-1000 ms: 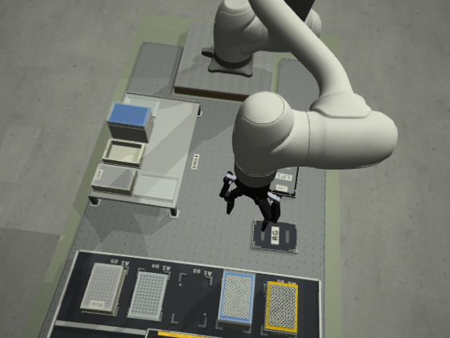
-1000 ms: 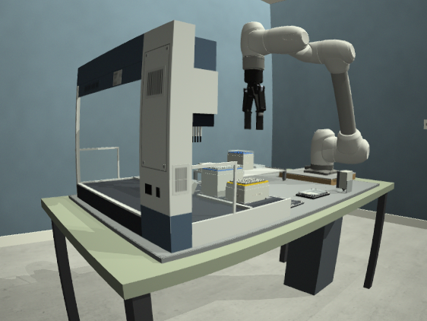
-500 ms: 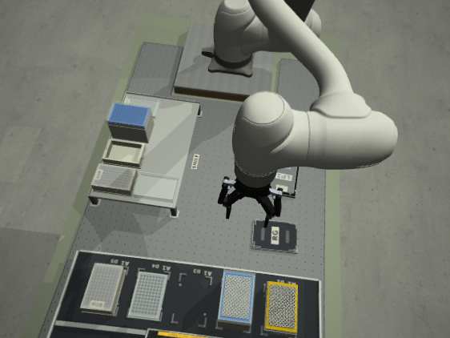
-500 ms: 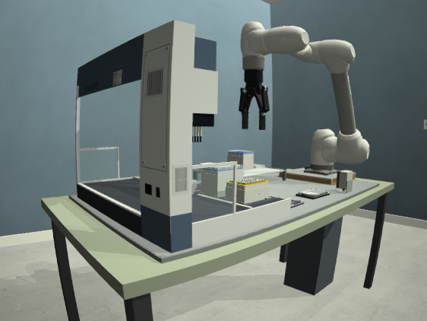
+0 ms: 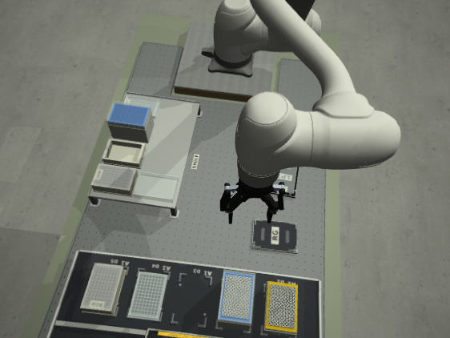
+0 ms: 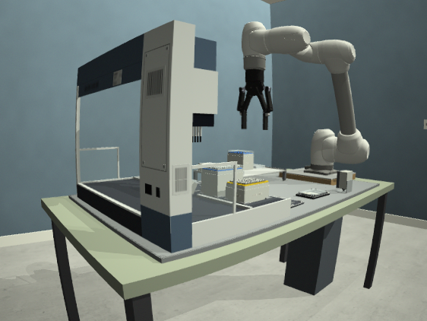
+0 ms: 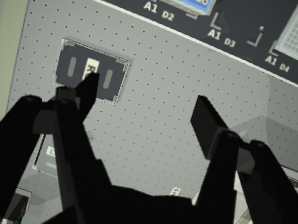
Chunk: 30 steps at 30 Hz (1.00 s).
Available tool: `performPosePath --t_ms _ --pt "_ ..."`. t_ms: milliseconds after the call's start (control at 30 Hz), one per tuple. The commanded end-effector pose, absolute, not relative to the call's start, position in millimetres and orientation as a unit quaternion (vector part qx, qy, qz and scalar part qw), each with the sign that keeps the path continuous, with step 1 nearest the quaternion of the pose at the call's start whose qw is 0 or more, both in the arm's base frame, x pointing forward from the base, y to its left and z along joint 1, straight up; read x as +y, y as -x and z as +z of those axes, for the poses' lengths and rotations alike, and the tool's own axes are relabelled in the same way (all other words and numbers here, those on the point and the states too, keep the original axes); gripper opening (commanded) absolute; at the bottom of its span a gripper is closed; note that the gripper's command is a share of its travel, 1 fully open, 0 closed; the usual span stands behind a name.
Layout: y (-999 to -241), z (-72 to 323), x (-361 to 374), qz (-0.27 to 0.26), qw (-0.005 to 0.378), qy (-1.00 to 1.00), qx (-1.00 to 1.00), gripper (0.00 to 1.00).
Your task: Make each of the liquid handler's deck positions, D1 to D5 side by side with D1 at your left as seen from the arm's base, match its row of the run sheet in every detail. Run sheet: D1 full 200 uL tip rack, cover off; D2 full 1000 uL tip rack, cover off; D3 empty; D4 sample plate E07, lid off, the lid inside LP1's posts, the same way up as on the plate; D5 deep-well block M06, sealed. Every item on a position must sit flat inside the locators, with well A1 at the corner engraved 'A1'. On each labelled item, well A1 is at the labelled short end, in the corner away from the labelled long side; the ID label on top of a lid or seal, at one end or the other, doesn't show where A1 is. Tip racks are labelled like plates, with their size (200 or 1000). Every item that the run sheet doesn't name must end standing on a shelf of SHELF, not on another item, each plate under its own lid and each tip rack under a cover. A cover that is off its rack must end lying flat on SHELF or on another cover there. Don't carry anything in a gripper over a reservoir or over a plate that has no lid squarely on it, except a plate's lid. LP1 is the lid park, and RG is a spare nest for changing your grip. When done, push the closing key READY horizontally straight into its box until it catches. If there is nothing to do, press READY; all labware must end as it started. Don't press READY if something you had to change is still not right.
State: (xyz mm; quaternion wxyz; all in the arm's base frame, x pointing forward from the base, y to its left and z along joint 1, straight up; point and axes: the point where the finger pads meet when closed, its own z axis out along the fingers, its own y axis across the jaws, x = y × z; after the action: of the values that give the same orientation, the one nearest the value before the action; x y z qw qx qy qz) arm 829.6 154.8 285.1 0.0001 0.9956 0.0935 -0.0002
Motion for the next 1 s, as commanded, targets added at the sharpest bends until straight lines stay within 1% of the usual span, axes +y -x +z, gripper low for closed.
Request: performPosePath --t_ms 0,167,967 --pt "-829 286 169 0.001 0.0 -0.992 0.123 0.66" --pt "-829 286 191 0.001 0.0 -0.985 0.173 0.66" --pt "-829 286 191 0.001 0.0 -0.931 0.365 0.66"
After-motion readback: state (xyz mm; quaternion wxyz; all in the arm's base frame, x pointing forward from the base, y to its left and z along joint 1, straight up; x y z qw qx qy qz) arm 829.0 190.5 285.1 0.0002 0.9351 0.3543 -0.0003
